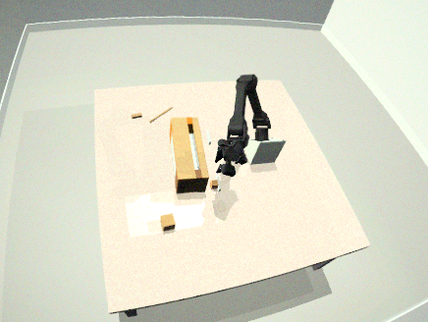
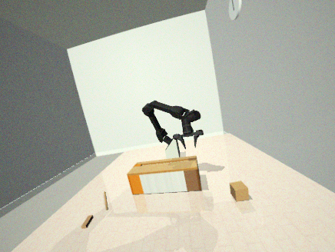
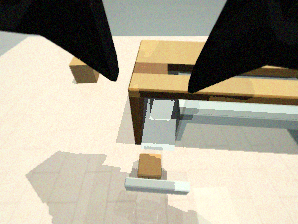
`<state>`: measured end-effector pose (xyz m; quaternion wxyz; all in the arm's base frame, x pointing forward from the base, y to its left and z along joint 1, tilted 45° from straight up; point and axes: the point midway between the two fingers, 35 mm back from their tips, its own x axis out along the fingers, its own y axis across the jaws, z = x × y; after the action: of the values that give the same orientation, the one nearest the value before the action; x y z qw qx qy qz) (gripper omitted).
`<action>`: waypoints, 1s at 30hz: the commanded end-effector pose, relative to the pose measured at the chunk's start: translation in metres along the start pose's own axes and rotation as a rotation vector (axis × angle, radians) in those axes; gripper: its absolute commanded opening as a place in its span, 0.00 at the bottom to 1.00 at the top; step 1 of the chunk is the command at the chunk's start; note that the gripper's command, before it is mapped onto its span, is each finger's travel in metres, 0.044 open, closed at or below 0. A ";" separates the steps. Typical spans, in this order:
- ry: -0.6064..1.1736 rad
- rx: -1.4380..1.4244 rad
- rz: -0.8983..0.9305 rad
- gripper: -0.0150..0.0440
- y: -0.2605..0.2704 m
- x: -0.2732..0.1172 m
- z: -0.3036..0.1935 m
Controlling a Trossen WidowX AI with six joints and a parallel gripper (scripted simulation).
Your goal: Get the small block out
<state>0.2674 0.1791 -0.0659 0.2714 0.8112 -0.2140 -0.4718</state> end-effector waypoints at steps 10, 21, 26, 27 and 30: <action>0.013 -0.104 0.009 0.74 0.001 0.054 0.024; 0.014 -0.104 0.014 0.74 0.008 0.089 0.043; 0.014 -0.104 0.014 0.74 0.008 0.097 0.045; 0.014 -0.104 0.014 0.74 0.008 0.098 0.046; 0.014 -0.104 0.014 0.74 0.008 0.103 0.047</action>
<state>0.2731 0.1044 -0.1440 0.3148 0.7989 -0.1920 -0.4751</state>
